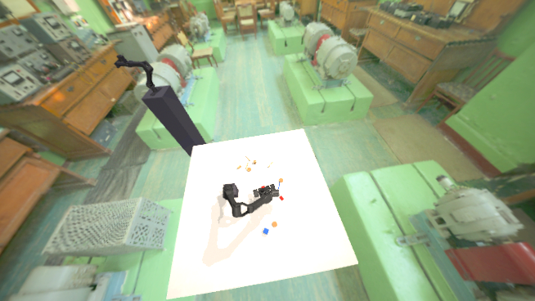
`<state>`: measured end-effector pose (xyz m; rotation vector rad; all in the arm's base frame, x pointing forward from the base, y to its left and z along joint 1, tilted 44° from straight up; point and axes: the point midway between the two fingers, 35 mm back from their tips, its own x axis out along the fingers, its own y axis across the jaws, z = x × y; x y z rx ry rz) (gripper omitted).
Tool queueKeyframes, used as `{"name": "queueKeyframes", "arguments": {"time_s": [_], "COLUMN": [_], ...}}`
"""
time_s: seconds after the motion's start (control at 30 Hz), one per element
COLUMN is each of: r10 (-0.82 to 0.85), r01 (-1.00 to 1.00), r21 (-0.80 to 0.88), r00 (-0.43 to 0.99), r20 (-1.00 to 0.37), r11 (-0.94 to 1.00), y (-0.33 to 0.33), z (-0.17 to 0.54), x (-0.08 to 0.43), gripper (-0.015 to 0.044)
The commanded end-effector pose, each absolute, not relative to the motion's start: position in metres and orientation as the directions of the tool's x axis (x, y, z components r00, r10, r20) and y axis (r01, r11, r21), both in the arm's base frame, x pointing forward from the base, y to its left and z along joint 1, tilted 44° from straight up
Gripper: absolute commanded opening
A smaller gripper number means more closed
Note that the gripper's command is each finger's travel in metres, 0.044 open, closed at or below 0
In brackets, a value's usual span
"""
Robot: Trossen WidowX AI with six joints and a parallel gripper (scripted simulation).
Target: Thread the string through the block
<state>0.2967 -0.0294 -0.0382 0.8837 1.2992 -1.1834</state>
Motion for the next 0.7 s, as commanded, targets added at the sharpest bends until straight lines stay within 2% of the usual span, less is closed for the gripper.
{"name": "queueKeyframes", "arguments": {"time_s": [0.0,0.5,0.53,0.67], "r10": [-0.091,0.137,0.085,0.085], "r01": [0.964,0.964,0.964,0.964], "r21": [-0.140,-0.142,-0.144,-0.144], "r00": [-0.122,-0.176,-0.167,-0.167], "r20": [-0.988,-0.975,-0.982,-0.982], "r11": [0.225,0.226,0.224,0.224], "y": [-0.031,-0.044,-0.041,-0.041], "z": [-0.038,-0.035,-0.035,-0.035], "x": [0.297,0.300,0.300,0.300], "gripper": [0.0000,0.0000,0.0026,0.0131]}}
